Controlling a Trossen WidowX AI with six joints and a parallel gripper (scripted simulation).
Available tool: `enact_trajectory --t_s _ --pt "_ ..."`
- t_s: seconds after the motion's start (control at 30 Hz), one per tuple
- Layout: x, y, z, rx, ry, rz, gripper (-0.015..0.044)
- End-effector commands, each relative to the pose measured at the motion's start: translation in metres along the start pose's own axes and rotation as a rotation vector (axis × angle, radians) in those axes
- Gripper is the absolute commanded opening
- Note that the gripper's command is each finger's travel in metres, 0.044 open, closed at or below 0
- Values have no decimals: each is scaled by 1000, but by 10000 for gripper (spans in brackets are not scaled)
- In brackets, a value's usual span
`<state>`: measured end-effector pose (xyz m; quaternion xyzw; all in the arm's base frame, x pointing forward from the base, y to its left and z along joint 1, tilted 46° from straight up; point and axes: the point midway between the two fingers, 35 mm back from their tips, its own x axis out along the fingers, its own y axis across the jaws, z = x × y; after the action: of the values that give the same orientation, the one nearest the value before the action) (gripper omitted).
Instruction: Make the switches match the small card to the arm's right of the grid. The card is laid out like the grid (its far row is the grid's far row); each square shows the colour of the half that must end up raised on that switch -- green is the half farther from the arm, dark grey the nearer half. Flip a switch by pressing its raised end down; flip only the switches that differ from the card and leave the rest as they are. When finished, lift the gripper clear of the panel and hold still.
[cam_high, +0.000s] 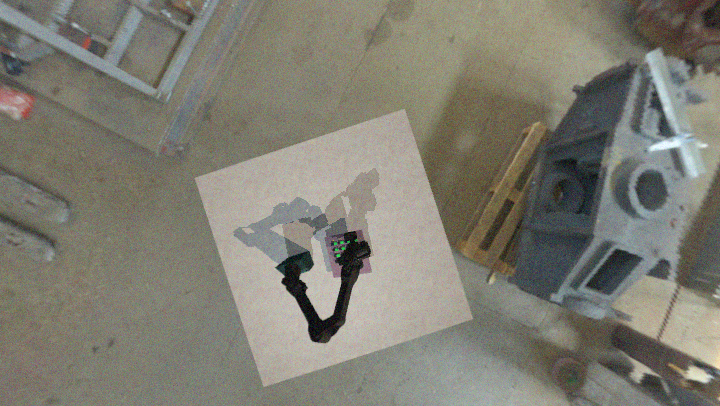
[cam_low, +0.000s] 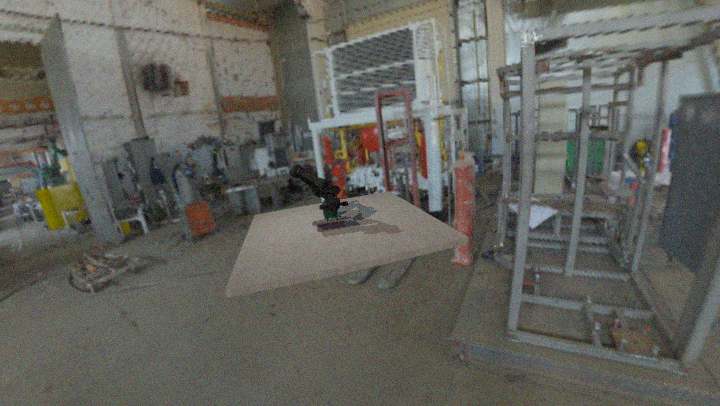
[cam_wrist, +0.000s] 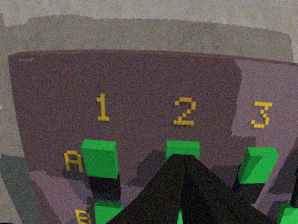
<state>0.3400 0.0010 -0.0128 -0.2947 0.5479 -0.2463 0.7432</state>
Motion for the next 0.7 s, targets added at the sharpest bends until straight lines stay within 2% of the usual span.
enact_trajectory --t_s 0.0,0.17,0.33,0.53,0.67 --pt "1 0 0 -6 -1 -3 0" --pt "-2 0 0 0 -1 0 0" --pt "-61 1 -2 -6 -25 1 0" --pt "-64 -1 -2 -6 -26 0 0" --pt "-64 -32 -2 -7 -26 -1 0"
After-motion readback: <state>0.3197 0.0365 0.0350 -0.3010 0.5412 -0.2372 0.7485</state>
